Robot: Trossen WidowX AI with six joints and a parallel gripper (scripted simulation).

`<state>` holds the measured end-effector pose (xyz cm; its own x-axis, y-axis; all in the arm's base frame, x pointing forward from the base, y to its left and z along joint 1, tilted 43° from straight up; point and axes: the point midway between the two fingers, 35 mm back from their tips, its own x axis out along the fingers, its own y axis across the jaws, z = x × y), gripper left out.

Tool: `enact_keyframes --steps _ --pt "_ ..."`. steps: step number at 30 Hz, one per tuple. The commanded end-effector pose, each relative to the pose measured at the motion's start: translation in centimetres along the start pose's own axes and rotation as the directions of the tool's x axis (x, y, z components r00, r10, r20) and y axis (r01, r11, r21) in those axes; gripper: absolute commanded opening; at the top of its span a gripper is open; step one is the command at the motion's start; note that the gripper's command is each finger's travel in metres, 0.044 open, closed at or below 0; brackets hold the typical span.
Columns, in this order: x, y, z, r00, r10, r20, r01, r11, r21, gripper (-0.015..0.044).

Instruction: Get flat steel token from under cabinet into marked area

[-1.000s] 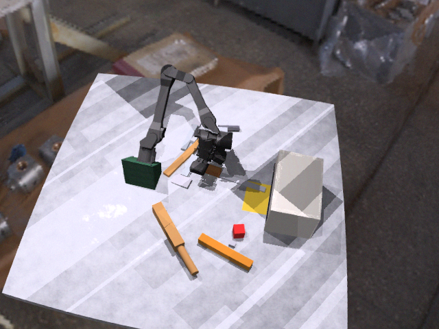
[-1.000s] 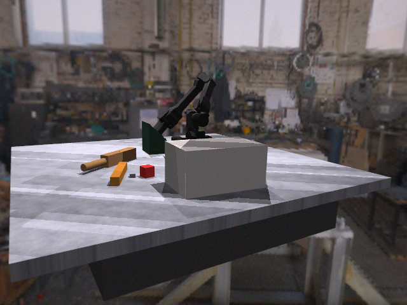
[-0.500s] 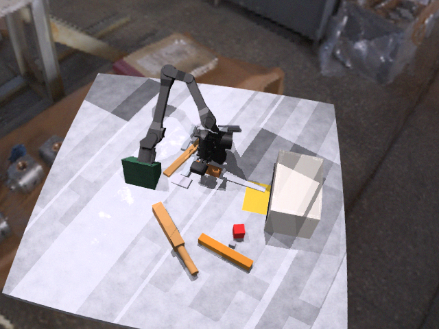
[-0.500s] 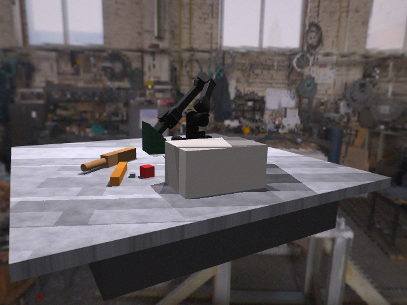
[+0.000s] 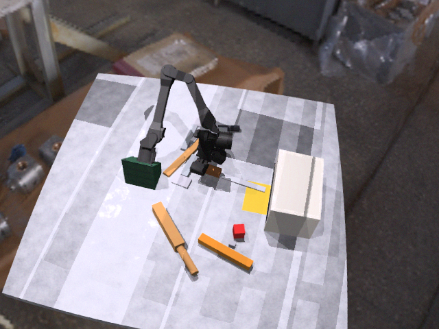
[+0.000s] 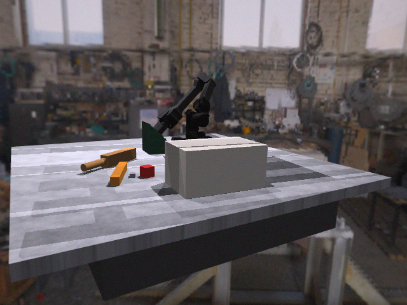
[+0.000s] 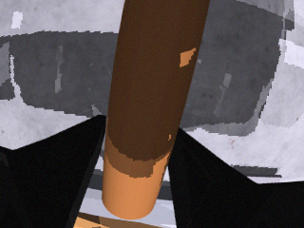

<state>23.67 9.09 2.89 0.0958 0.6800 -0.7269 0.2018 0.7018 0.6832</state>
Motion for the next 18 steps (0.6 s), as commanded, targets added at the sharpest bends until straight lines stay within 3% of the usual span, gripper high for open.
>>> enact_keyframes --steps 1,6,9,18 --pt "-0.03 0.01 0.03 1.000 0.000 0.000 0.000 1.000 -0.001 0.0118" --pt "-0.03 0.01 0.03 1.000 0.000 0.000 0.000 1.000 -0.001 0.0085" --pt "-0.03 0.01 0.03 1.000 0.000 0.000 0.000 1.000 -0.001 0.0006" --pt "-0.04 0.01 0.51 1.000 0.001 0.000 -0.001 1.000 -0.001 0.0000"
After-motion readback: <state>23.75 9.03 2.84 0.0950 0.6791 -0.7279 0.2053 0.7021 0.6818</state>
